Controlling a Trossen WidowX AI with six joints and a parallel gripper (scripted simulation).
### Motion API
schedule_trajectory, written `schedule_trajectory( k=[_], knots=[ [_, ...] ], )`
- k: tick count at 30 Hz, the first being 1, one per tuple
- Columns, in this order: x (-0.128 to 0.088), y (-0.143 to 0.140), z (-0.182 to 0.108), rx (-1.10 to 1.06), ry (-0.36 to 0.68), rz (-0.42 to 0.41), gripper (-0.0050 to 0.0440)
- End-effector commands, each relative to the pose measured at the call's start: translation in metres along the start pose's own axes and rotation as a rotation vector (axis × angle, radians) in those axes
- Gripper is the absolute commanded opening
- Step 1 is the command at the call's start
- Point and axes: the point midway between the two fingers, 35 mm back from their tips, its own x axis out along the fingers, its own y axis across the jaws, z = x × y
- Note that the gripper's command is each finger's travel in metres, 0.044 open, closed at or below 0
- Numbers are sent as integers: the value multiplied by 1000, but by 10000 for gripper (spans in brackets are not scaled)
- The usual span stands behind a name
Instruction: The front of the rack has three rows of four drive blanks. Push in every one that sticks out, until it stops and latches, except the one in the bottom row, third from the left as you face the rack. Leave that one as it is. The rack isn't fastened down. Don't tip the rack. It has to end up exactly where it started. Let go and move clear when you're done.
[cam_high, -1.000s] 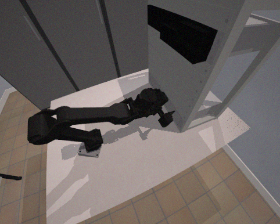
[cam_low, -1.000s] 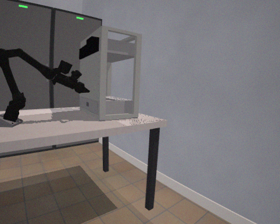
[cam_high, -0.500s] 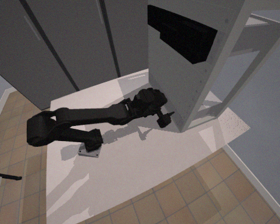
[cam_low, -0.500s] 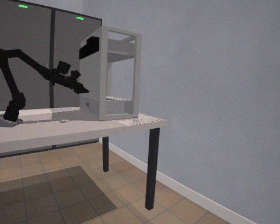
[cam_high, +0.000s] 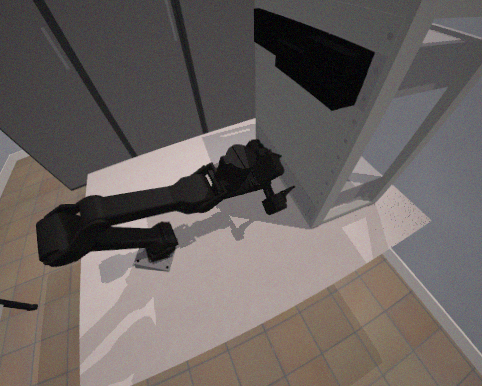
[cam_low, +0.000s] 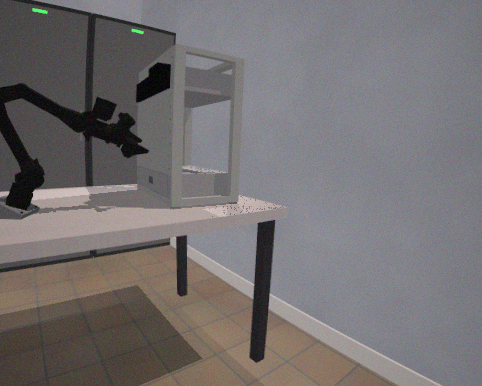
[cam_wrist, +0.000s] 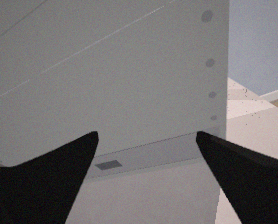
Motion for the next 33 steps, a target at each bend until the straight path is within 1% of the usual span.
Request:
schedule_trajectory(
  k=[1, 16, 18, 33],
  knots=[
    [-13, 11, 27, 78, -60, 11, 440],
    [-63, 68, 87, 537, -178, 84, 440],
    [-63, 68, 87, 537, -178, 84, 440],
    [-105, 117, 140, 934, -283, 152, 440]
  ],
)
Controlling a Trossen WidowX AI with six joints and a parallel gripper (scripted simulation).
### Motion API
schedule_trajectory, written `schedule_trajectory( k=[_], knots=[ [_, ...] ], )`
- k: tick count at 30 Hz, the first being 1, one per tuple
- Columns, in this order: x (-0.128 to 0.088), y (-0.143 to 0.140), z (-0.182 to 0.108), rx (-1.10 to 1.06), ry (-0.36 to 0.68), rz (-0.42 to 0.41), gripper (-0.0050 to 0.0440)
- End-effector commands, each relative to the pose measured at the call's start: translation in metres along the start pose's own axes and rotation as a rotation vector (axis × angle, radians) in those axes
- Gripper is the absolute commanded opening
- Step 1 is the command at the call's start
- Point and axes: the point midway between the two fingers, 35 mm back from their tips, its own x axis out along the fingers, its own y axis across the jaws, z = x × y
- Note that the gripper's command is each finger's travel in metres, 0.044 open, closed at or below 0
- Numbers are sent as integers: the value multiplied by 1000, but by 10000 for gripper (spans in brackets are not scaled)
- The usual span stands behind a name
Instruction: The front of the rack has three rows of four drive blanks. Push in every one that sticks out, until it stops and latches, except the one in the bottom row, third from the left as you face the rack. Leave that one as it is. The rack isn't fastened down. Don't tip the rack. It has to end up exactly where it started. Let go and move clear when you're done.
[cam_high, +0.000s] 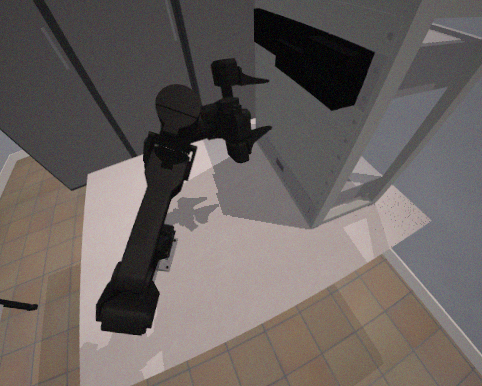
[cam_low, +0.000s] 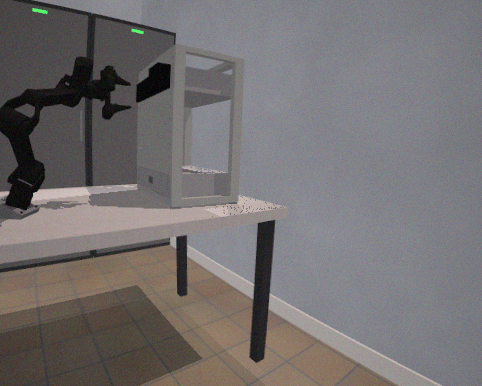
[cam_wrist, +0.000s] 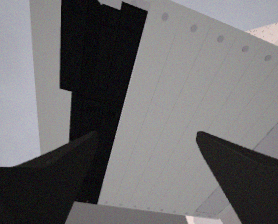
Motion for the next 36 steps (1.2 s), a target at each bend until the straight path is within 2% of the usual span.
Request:
schedule_trajectory(
  k=[1, 14, 36],
  knots=[
    [-4, 22, 4, 75, -70, 6, 440],
    [-15, 56, 5, 248, -110, 31, 440],
    [-18, 60, 4, 283, -116, 30, 440]
  ],
)
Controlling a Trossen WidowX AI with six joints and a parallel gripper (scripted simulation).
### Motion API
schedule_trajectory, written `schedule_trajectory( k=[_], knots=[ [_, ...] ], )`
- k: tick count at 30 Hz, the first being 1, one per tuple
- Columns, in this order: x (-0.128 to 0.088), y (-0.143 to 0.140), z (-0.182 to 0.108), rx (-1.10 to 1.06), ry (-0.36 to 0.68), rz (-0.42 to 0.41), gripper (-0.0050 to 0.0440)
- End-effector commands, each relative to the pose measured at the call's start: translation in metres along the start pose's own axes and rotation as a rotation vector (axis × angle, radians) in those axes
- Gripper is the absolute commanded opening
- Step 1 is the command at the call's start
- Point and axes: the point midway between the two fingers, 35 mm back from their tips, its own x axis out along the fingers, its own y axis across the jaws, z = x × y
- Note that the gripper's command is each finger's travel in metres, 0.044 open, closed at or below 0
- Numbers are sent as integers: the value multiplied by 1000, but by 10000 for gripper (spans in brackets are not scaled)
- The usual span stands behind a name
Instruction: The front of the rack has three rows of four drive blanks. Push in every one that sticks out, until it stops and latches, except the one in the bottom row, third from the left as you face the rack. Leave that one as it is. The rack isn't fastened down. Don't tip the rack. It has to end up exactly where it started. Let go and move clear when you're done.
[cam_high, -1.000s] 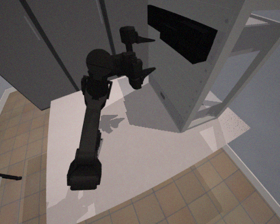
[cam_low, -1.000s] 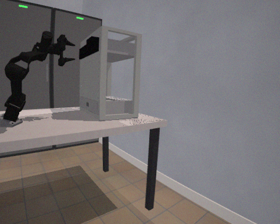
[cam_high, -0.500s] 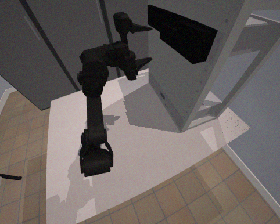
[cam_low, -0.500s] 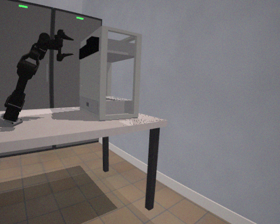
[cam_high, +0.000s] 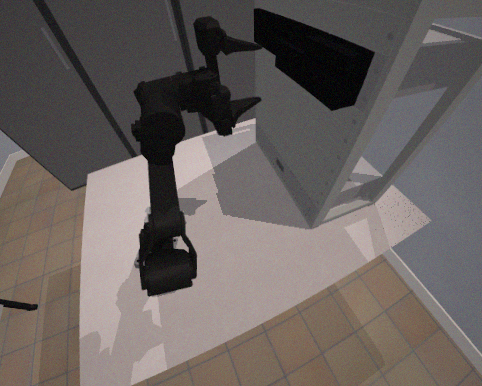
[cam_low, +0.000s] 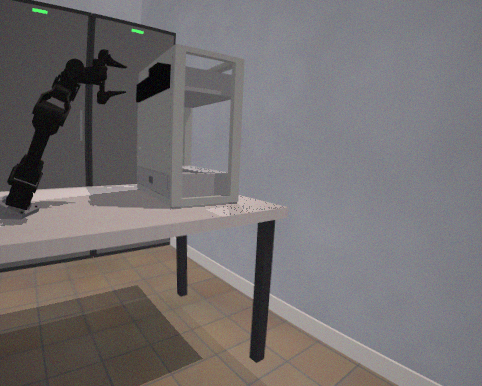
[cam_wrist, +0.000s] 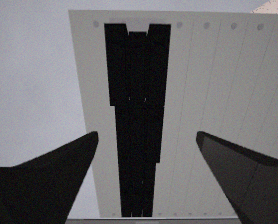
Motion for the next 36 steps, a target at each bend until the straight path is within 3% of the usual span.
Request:
schedule_trajectory(
  k=[1, 11, 17, 26, 36],
  knots=[
    [1, 2, 1, 4, -4, -3, 440],
    [3, 2, -2, 4, -4, -3, 440],
    [11, 1, -11, 4, -4, -3, 440],
    [41, -3, -45, 4, -4, -4, 440],
    [44, -4, -48, 4, -4, -4, 440]
  ],
)
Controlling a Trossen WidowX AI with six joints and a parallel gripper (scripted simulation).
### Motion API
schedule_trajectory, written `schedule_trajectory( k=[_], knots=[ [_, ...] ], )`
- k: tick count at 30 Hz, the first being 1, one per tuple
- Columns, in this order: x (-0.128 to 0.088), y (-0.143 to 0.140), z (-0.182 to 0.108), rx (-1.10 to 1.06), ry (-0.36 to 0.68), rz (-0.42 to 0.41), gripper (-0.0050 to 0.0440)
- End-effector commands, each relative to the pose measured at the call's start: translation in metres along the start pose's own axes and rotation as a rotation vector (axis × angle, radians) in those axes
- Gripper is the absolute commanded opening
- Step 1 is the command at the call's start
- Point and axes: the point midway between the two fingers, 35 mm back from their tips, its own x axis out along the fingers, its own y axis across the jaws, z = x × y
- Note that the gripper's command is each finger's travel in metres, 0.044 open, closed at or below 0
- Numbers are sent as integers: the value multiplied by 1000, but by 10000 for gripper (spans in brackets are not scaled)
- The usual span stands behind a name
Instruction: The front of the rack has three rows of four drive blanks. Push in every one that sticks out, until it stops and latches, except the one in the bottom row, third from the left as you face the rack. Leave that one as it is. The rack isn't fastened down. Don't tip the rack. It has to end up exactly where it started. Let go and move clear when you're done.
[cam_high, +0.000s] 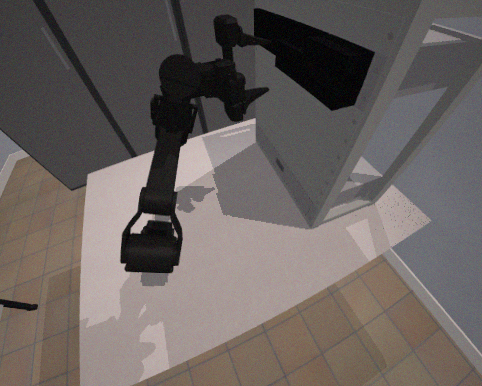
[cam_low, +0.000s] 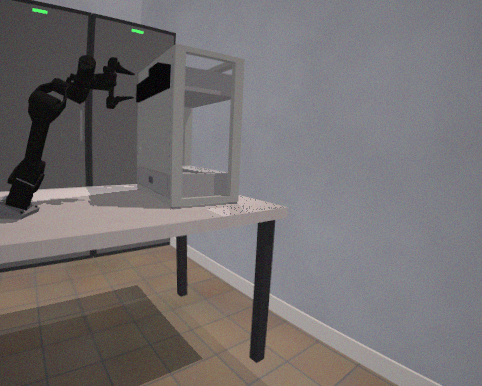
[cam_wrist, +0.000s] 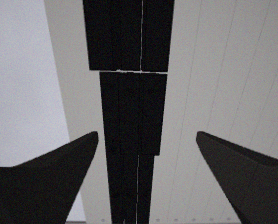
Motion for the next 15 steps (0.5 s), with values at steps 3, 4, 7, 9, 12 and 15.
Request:
schedule_trajectory(
  k=[3, 4, 7, 9, 12, 15],
  knots=[
    [2, 5, 3, 19, -2, 8, 440],
    [2, 5, 3, 19, -2, 8, 440],
    [2, 5, 3, 19, -2, 8, 440],
    [2, 5, 3, 19, -2, 8, 440],
    [2, 5, 3, 19, -2, 8, 440],
    [2, 5, 3, 19, -2, 8, 440]
  ],
)
